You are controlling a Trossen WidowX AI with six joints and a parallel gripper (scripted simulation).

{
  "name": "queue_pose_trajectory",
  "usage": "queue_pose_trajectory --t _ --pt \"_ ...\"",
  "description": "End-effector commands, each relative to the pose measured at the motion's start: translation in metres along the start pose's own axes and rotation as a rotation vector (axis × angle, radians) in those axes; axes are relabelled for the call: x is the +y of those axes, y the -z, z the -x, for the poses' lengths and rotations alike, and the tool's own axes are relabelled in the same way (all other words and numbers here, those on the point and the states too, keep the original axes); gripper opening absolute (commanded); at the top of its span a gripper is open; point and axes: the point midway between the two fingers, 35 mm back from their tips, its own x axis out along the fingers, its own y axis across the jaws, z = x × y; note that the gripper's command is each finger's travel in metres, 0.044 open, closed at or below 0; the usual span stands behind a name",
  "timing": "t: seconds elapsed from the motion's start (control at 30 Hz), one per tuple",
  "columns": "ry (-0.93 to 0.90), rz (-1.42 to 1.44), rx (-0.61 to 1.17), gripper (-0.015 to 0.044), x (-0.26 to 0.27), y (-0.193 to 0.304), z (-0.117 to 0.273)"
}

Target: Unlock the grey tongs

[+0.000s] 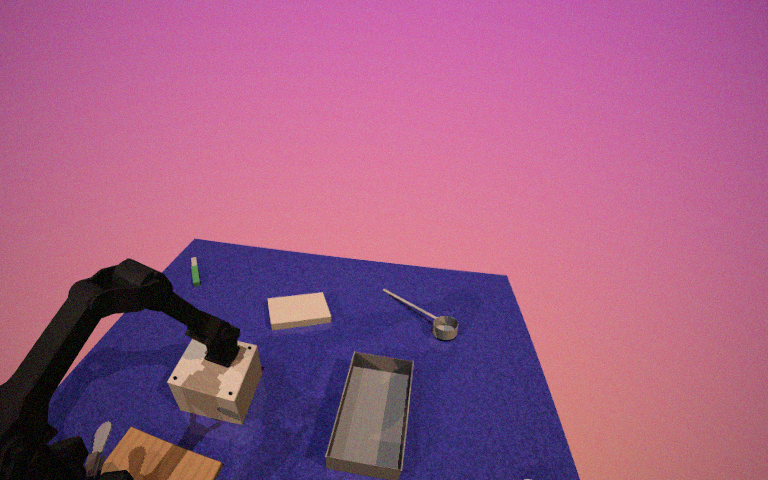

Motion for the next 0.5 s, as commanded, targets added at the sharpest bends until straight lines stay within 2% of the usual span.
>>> queue_pose_trajectory --t 0.0,0.47 --pt "-0.005 0.014 -0.042 -0.015 0.0 -0.001 -0.002" --pt "-0.005 0.014 -0.041 -0.015 0.0 -0.001 -0.012"
